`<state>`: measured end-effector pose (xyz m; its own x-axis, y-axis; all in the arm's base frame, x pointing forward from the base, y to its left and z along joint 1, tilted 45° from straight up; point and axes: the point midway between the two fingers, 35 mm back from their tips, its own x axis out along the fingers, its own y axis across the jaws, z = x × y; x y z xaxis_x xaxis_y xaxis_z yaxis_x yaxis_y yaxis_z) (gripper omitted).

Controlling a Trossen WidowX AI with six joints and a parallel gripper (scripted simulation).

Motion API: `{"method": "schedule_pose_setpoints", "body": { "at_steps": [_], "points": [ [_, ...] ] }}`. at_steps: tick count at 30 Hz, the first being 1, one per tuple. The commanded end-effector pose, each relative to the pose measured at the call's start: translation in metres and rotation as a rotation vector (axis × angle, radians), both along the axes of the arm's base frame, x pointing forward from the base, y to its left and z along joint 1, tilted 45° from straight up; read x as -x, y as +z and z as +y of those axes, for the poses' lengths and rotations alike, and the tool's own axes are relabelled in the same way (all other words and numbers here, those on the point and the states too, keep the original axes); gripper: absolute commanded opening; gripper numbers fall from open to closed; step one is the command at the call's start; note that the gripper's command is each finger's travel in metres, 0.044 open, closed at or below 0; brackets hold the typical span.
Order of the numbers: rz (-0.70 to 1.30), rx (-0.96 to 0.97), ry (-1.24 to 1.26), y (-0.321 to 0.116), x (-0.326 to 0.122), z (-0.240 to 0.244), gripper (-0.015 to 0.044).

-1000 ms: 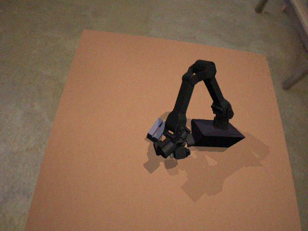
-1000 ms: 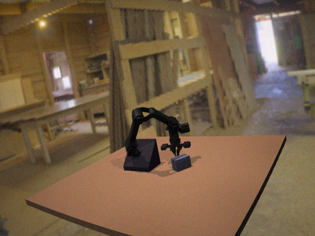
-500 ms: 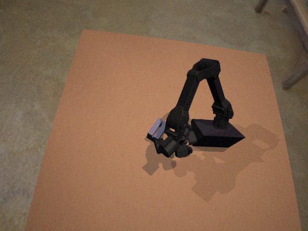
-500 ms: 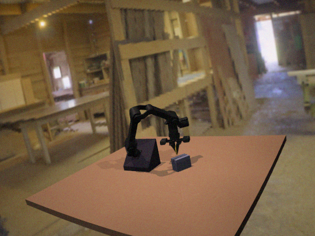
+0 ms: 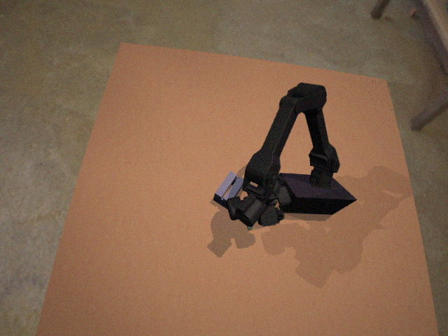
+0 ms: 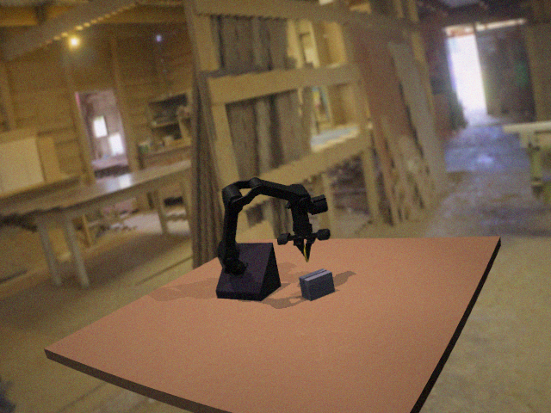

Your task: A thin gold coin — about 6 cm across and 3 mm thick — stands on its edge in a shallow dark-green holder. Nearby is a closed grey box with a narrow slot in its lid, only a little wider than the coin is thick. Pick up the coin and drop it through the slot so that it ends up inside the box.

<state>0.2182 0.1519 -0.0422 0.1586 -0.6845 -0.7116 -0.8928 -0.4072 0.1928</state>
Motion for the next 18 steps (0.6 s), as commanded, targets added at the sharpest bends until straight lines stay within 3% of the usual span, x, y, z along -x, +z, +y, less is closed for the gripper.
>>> {"method": "schedule_pose_setpoints", "body": {
  "at_steps": [1, 18],
  "points": [
    [-0.034, -0.017, -0.035, 0.0025, -0.0002, 0.0047, 0.0],
    [-0.414, -0.106, -0.434, -0.0026, 0.0021, 0.0102, 0.0]
  ]
}}
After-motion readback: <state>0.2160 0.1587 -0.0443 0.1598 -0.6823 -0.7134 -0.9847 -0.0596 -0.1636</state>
